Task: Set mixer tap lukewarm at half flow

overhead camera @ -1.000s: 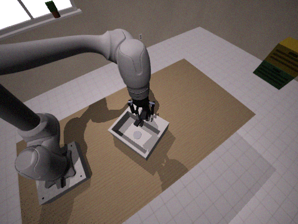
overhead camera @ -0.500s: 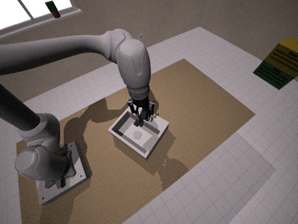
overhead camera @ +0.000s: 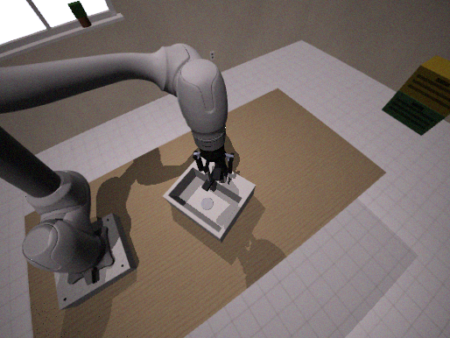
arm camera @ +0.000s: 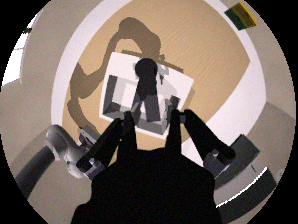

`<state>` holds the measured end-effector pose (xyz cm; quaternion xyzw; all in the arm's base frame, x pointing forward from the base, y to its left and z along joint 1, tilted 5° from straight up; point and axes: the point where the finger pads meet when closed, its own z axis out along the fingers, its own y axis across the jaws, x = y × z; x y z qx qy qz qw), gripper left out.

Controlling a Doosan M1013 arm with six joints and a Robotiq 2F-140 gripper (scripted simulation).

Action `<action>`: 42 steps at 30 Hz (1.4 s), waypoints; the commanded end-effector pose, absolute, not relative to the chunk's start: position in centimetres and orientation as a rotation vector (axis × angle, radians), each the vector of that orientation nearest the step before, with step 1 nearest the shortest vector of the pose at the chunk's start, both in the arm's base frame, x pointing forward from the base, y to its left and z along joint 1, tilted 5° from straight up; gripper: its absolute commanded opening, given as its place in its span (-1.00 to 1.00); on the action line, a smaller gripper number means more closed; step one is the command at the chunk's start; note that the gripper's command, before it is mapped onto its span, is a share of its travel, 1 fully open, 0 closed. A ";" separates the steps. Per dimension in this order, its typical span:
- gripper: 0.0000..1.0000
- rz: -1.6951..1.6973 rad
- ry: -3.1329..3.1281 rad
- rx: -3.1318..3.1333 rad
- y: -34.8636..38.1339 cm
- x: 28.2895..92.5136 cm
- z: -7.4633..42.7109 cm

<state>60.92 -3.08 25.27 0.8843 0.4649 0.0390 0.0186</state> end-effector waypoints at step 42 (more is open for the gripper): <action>-1.00 0.121 1.443 2.746 -3.1 60.9 25.3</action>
